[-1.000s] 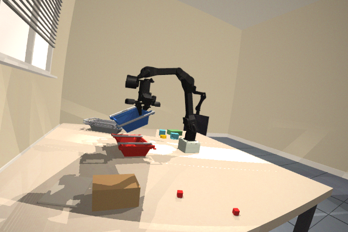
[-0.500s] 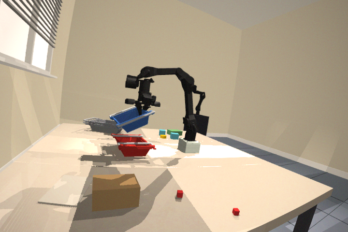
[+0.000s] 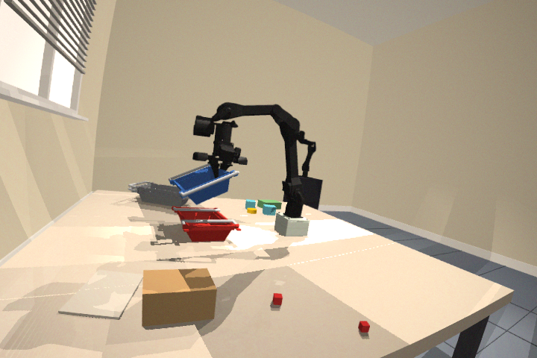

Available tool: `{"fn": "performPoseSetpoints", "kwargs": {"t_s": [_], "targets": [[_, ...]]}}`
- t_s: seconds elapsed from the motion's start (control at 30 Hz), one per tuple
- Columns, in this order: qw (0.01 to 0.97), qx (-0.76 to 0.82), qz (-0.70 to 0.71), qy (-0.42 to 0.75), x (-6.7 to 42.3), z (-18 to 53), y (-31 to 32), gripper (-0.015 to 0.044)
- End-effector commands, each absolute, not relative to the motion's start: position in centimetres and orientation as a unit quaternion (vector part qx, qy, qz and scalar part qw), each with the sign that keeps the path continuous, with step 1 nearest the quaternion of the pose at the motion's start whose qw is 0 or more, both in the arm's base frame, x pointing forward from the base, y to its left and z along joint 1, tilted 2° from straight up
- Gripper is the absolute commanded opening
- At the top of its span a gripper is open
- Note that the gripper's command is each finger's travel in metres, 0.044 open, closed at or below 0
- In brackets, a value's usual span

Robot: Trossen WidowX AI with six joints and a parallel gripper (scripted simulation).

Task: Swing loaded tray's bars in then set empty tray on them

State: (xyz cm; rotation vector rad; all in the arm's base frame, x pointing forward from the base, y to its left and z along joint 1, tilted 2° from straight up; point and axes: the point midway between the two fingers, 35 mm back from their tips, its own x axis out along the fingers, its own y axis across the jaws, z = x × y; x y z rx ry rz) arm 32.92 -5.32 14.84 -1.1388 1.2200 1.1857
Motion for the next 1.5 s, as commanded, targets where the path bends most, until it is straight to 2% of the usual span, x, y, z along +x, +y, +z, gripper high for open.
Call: {"fn": "performPoseSetpoints", "kwargs": {"t_s": [0.0, 1.47], "targets": [[0.523, -0.48, 0.491, 0.505, 33.2, 15.2, -5.4, 0.0], [0.523, -0.48, 0.491, 0.505, 32.9, 9.8, -5.2, 0.0]]}}
